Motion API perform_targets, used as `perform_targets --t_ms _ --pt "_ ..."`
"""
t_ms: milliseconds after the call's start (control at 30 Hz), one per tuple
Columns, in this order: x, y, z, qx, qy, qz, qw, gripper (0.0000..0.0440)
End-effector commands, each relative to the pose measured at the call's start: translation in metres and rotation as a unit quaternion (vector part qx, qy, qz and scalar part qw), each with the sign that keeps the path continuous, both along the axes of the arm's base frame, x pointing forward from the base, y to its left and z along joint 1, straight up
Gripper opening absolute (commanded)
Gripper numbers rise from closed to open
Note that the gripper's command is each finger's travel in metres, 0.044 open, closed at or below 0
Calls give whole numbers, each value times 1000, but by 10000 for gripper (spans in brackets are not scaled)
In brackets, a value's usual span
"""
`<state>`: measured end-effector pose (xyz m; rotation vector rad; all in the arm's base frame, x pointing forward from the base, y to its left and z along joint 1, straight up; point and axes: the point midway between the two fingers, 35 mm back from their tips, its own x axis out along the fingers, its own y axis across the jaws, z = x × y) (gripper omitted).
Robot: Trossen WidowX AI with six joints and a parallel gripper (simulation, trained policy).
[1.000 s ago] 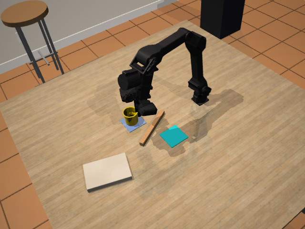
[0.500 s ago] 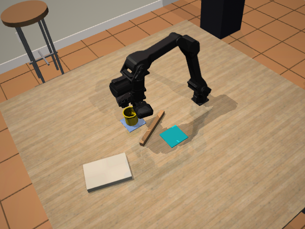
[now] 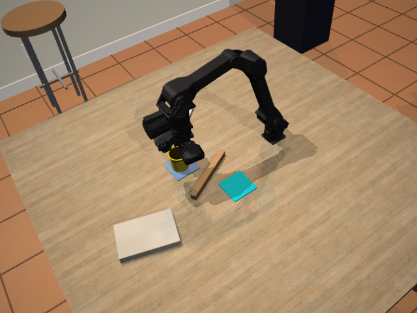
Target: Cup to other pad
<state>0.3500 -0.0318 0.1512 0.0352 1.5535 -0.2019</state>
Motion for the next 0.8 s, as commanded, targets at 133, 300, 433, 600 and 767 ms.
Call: perform_targets --t_ms 133,300,433,600,767 --pt "-3 -13 -26 -1 29 12 999 187" --pt "-4 -19 -42 1 42 23 999 197" --pt "-6 -23 -56 5 52 36 998 202" --pt "-8 -25 -75 11 65 59 996 206" --pt "-10 -26 -92 20 74 93 993 187"
